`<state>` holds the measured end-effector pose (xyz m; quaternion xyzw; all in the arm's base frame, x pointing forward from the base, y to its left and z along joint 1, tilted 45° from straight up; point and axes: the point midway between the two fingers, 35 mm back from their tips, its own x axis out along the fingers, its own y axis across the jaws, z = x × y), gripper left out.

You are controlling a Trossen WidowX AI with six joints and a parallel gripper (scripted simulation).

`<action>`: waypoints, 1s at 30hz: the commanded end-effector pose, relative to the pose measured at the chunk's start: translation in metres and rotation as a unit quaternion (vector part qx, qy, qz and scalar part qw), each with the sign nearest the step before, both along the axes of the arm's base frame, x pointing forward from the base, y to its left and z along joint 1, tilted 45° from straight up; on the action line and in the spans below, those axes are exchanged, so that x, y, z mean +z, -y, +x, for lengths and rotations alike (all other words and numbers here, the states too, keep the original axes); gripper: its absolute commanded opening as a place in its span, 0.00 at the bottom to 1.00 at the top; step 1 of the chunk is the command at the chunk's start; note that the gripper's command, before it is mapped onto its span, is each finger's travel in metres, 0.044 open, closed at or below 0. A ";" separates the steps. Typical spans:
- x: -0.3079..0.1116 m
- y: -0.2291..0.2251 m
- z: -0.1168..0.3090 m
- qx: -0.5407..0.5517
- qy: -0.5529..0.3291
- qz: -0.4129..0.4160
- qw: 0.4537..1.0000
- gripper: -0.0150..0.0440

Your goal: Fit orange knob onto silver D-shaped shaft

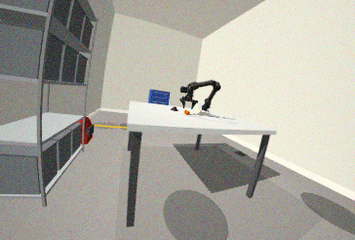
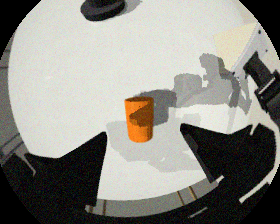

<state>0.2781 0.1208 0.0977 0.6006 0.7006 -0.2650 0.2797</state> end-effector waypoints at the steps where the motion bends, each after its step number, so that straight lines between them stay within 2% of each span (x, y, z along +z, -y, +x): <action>1: -0.004 -0.003 0.000 -0.005 -0.001 0.001 1.000 1.00; 29: -0.034 -0.033 -0.004 -0.004 -0.001 0.003 1.000 1.00; 30: -0.034 -0.033 -0.004 -0.004 -0.001 0.003 1.000 0.96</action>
